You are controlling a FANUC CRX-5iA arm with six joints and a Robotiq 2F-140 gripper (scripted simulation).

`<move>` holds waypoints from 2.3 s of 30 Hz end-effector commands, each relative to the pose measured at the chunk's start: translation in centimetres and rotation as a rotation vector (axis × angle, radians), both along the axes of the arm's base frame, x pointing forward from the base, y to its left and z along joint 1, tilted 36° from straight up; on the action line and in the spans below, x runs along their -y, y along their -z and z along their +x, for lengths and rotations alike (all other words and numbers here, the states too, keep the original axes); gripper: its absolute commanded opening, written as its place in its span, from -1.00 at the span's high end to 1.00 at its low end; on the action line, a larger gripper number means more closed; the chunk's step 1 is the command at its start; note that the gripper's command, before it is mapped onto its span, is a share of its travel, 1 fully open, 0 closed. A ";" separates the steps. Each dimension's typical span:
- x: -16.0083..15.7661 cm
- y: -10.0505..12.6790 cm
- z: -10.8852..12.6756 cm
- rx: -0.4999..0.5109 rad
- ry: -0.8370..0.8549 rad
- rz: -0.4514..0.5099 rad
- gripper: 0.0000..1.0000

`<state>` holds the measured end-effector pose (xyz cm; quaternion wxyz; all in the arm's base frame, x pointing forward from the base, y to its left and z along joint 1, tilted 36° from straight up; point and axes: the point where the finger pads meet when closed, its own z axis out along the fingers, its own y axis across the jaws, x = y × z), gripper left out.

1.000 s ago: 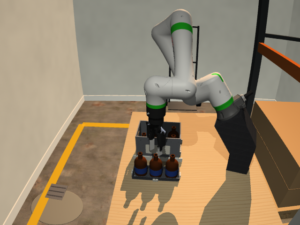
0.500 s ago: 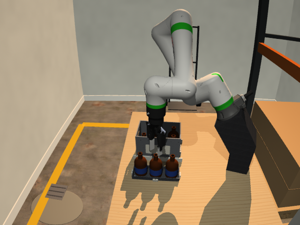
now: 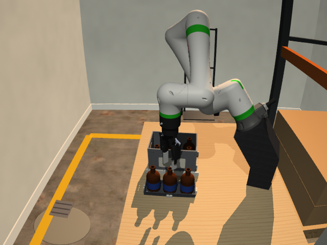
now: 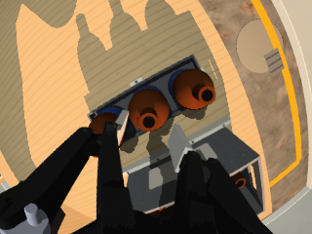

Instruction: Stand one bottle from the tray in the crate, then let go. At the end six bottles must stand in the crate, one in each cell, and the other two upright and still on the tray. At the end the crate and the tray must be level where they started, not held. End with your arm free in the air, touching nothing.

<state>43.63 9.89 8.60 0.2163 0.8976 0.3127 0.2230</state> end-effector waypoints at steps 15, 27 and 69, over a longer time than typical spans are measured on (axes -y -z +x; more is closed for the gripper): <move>0.1 0.5 0.3 0.000 0.000 0.000 0.24; 0.5 1.6 1.1 0.000 0.000 0.000 0.24; 1.0 3.3 2.2 0.000 0.000 0.000 0.24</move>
